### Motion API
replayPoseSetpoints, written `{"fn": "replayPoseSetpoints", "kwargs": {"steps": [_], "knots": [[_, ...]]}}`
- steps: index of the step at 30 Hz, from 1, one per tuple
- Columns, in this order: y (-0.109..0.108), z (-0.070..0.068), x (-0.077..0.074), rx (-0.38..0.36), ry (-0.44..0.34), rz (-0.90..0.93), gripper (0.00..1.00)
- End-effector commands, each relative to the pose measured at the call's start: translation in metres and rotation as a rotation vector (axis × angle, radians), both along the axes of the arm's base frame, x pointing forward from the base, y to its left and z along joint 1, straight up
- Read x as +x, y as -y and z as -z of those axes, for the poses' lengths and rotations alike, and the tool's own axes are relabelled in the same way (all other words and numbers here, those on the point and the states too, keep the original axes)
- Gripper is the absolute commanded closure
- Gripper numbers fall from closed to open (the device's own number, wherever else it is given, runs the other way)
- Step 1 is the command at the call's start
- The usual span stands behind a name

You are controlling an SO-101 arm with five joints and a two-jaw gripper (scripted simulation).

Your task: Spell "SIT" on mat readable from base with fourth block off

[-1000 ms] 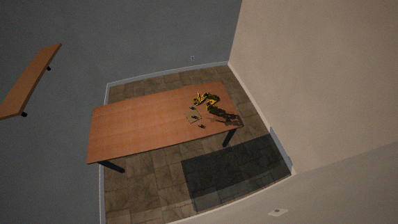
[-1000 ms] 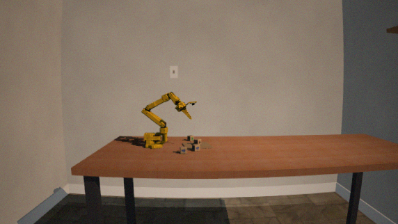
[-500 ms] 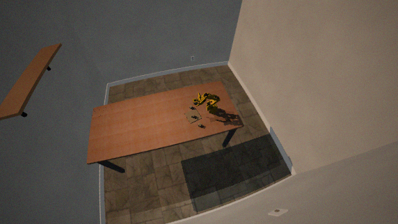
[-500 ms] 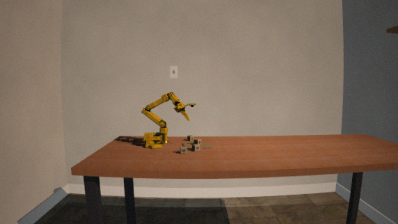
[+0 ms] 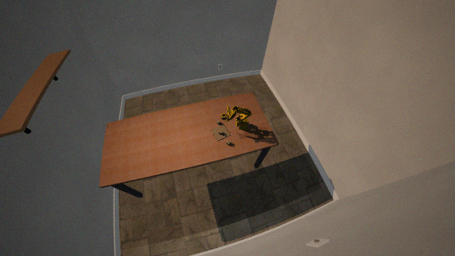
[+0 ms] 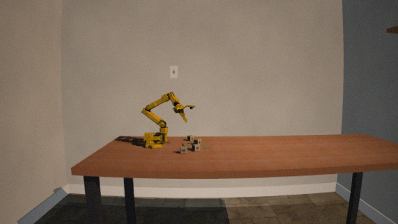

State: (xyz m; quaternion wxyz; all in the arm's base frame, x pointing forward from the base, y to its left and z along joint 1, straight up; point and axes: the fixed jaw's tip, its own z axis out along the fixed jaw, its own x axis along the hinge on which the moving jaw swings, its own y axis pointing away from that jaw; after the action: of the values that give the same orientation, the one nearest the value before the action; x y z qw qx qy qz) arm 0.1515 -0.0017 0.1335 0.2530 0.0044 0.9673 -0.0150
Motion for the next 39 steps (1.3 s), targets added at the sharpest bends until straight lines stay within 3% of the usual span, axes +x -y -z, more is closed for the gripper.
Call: {"fn": "replayPoseSetpoints", "kwargs": {"steps": [1, 9, 22, 30, 39], "knots": [[-0.001, -0.004, -0.001, -0.002, 0.016, -0.009, 0.00], [-0.002, 0.002, -0.012, 0.001, -0.064, -0.013, 0.00], [-0.009, 0.000, -0.008, 0.004, -0.086, -0.057, 0.04], [-0.030, -0.001, 0.003, 0.006, -0.138, -0.171, 0.14], [-0.091, 0.007, 0.019, -0.021, -0.261, -0.431, 0.37]]}}
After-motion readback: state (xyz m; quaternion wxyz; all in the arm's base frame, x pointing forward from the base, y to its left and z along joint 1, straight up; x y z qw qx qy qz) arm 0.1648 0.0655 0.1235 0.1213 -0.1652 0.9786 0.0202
